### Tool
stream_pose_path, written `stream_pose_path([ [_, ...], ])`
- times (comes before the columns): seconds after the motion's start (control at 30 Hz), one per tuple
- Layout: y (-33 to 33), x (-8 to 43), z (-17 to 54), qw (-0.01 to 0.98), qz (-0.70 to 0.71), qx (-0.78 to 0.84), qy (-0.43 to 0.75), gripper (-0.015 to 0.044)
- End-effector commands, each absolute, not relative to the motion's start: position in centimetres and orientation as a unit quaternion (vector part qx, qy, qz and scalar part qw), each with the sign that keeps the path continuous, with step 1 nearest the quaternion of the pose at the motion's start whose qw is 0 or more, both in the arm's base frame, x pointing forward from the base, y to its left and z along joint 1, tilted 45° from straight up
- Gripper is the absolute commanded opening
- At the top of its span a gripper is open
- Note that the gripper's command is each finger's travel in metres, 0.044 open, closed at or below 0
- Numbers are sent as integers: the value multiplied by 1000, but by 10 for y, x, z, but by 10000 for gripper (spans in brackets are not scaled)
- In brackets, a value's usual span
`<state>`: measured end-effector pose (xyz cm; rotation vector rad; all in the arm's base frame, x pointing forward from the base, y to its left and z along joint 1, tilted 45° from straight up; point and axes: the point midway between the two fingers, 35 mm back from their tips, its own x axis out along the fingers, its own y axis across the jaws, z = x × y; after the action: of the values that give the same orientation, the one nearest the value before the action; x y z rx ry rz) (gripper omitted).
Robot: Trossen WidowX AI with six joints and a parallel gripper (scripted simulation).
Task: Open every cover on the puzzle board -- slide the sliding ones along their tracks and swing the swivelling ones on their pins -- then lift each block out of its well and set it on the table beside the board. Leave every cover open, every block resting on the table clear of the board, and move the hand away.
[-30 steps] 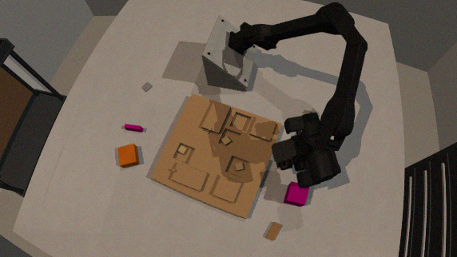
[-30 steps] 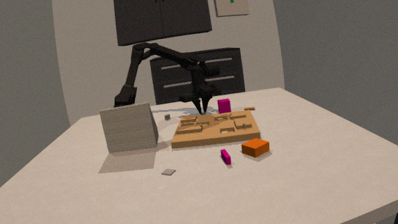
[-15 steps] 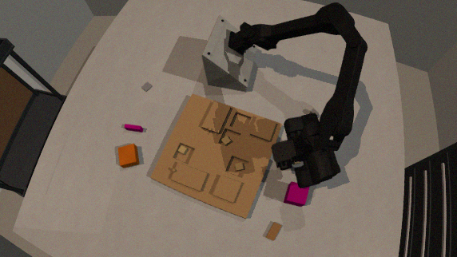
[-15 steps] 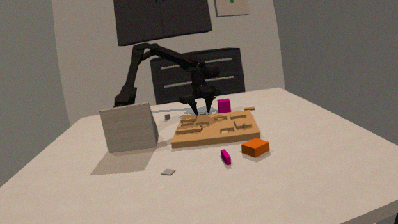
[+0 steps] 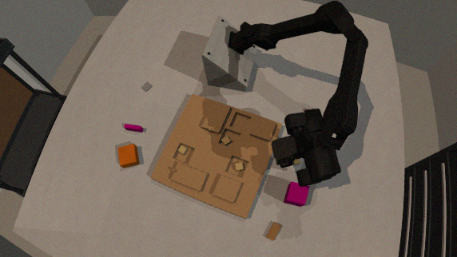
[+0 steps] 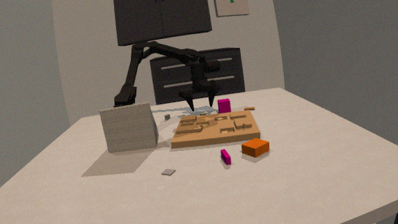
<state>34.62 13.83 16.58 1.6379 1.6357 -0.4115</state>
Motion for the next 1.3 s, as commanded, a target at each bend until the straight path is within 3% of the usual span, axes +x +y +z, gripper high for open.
stream_pose_path([
  [0.0,128,345,179,387,-157,644,641,440],
  [0.47,105,338,201,386,-158,645,640,440],
  [0.8,73,345,169,590,67,466,656,177],
  [1.03,42,343,137,658,167,363,639,0],
  [1.27,14,336,108,705,261,258,607,0],
])
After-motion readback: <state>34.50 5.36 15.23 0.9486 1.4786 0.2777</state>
